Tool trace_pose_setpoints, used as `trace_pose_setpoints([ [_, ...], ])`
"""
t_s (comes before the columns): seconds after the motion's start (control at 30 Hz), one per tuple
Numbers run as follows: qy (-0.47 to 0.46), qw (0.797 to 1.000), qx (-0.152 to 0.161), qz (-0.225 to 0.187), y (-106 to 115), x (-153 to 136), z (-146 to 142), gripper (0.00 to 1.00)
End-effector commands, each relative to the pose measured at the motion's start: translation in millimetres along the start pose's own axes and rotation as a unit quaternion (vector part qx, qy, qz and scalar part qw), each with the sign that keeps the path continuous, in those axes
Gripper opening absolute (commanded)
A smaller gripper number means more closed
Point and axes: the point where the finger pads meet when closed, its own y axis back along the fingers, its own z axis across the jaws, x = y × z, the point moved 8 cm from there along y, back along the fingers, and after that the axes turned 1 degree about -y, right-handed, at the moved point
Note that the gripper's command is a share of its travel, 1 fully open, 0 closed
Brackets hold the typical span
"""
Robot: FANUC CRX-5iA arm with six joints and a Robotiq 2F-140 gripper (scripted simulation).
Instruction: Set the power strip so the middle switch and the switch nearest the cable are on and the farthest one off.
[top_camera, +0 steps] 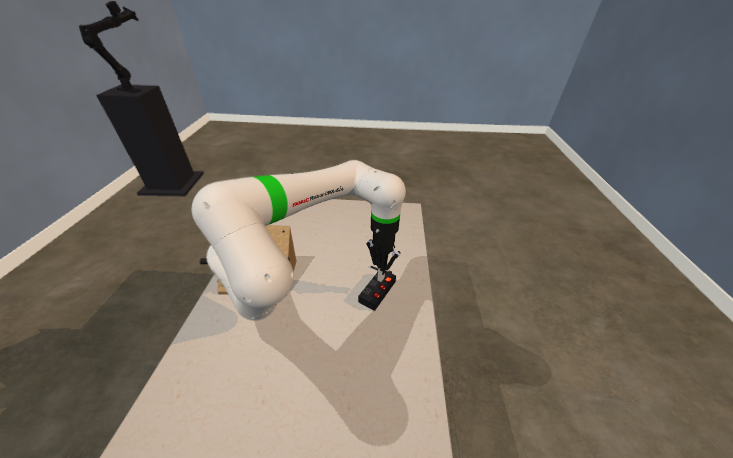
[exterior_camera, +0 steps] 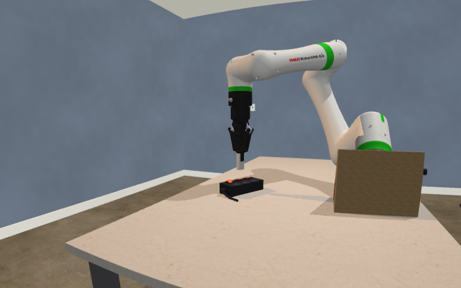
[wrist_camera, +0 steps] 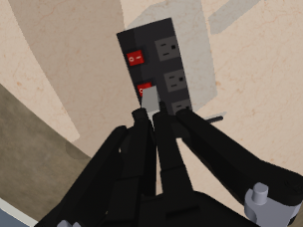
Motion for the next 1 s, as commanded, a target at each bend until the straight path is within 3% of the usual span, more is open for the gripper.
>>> trace_pose_setpoints([
  [0.0,0.0,1.0,0.0,0.0,-4,0,0,0.0],
  [0.97,0.0,1.0,0.0,0.0,-32,-1,-2,0.0],
])
